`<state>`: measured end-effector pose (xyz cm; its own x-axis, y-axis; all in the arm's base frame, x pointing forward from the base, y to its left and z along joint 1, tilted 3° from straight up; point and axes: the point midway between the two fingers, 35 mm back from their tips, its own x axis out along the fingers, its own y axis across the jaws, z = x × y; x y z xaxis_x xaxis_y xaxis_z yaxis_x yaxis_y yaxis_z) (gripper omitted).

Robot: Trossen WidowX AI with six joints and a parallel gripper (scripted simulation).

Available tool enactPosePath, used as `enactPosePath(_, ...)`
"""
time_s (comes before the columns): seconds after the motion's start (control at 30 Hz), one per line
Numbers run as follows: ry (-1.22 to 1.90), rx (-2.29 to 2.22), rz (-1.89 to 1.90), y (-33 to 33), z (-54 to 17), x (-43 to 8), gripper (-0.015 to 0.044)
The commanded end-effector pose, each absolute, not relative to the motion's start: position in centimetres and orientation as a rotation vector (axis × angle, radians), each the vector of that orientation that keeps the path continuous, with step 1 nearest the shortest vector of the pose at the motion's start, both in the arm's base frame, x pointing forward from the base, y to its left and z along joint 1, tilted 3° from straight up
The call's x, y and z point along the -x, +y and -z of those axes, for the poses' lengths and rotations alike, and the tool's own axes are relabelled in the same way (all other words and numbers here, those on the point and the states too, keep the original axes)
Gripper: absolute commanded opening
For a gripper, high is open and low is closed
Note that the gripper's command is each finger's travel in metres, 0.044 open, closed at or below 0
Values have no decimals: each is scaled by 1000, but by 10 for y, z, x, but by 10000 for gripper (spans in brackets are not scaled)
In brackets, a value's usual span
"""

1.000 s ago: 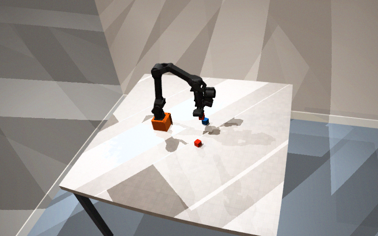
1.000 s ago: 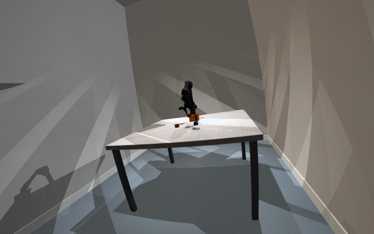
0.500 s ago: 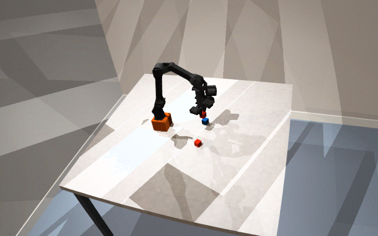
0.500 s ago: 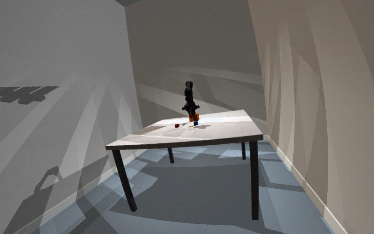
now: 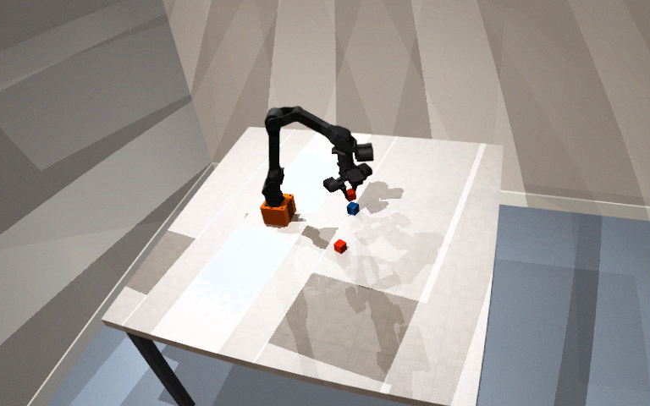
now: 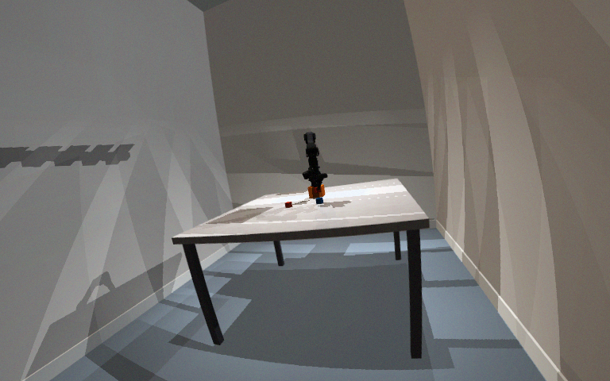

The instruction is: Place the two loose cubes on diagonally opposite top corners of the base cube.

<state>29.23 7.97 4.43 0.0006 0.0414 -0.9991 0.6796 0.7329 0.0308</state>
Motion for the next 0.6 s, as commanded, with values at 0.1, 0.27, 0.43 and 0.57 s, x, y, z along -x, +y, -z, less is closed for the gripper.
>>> enactPosePath(0.1,1467,-769,706,93,-39,-288,105)
enactPosePath(0.27,1441,-846,785,100,-37,-287,105)
enactPosePath(0.43,1441,-846,785,100,-37,-287,105)
enactPosePath(0.57,1441,-846,785,100,-37,-287,105)
